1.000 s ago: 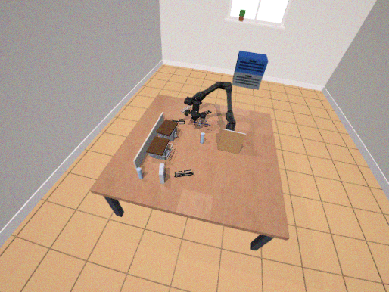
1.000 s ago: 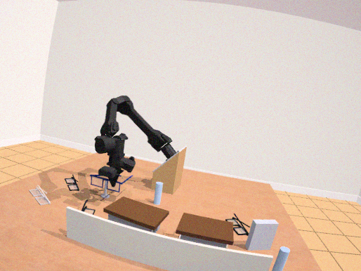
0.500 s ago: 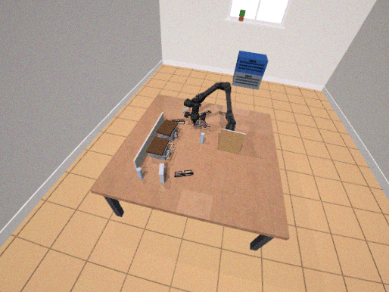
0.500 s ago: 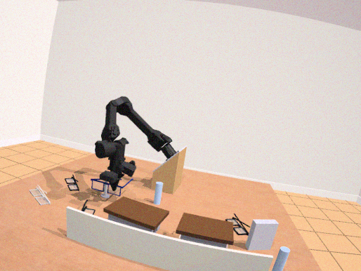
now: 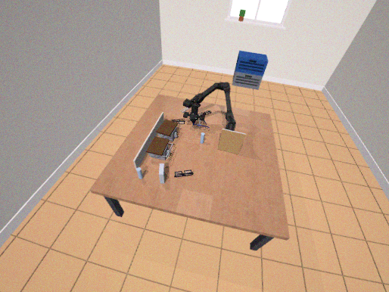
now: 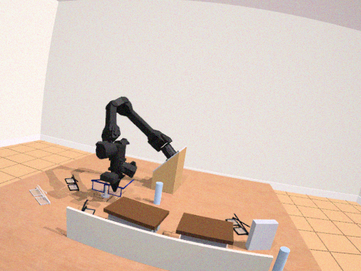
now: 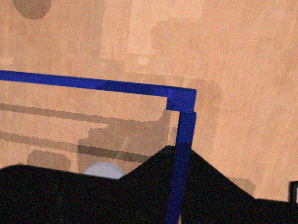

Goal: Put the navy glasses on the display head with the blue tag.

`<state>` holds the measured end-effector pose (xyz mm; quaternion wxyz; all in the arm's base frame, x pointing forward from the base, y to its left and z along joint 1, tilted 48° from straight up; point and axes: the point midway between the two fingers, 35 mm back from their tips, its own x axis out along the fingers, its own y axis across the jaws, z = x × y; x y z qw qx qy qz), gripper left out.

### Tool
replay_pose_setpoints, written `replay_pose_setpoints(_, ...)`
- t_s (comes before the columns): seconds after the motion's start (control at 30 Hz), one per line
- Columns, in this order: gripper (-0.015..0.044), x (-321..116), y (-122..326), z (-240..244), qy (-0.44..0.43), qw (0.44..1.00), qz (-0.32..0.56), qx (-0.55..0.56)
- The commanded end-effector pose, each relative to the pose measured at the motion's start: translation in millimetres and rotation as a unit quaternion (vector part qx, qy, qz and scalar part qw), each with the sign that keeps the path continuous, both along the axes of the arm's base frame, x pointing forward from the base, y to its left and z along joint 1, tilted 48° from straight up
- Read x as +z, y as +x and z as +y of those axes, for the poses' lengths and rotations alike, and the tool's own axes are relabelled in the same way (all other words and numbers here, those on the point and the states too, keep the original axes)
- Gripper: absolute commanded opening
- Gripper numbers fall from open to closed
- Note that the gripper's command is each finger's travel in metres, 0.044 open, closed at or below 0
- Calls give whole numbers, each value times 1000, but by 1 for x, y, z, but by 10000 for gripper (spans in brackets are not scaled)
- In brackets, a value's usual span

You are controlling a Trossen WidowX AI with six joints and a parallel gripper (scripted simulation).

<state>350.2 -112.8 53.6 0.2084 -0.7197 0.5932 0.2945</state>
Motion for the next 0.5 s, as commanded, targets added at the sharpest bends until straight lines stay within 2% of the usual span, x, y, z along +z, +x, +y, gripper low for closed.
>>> replay_pose_setpoints(0.0, 0, -2, 3, 3, 0, 1000, -1, 0)
replay_pose_setpoints(0.47, 0, -8, 7, 9, 1, 1000, -1, 0)
